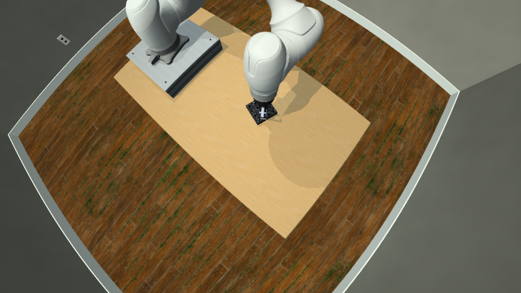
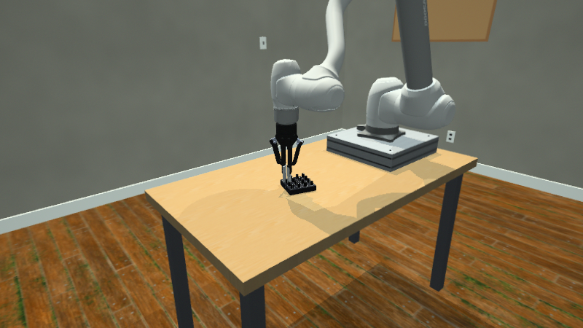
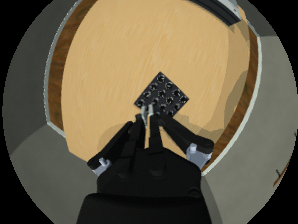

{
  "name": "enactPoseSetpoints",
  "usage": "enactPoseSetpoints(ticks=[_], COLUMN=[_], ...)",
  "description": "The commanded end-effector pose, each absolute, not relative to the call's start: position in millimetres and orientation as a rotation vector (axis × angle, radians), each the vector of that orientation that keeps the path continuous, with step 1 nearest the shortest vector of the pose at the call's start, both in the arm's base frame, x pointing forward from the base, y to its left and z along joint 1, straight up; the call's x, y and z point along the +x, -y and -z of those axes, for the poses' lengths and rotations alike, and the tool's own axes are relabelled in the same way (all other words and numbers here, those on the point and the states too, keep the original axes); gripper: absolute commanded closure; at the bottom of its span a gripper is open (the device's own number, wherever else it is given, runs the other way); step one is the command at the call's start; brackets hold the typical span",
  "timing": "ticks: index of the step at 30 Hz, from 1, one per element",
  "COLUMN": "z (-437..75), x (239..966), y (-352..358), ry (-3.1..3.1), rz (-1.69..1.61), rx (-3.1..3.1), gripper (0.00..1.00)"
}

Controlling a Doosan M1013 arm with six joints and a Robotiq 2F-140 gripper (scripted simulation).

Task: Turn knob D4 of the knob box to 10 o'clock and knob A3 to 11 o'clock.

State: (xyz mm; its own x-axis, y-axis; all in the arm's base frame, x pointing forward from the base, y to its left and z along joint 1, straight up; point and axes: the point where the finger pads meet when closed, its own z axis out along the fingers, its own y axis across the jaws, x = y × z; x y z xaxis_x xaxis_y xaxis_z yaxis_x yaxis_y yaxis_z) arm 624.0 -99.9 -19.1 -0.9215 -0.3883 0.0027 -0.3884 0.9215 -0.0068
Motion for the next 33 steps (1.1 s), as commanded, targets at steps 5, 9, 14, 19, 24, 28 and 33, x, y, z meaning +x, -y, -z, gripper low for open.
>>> enactPoseSetpoints(ticks=[5, 9, 14, 19, 24, 28, 33], z=[19.0, 19.0, 19.0, 19.0, 19.0, 19.0, 19.0], x=[624.0, 624.0, 624.0, 624.0, 624.0, 624.0, 624.0], y=[99.9, 99.9, 99.9, 99.9, 99.9, 99.9, 99.9], ry=[3.01, 2.965, 2.907, 2.873, 2.822, 2.788, 2.767], rz=[0.002, 0.002, 0.002, 0.002, 0.002, 0.002, 0.002], rx=[0.906, 1.045, 1.198, 1.277, 1.387, 1.454, 1.493], gripper=[0.95, 0.95, 0.95, 0.95, 0.95, 0.95, 0.95])
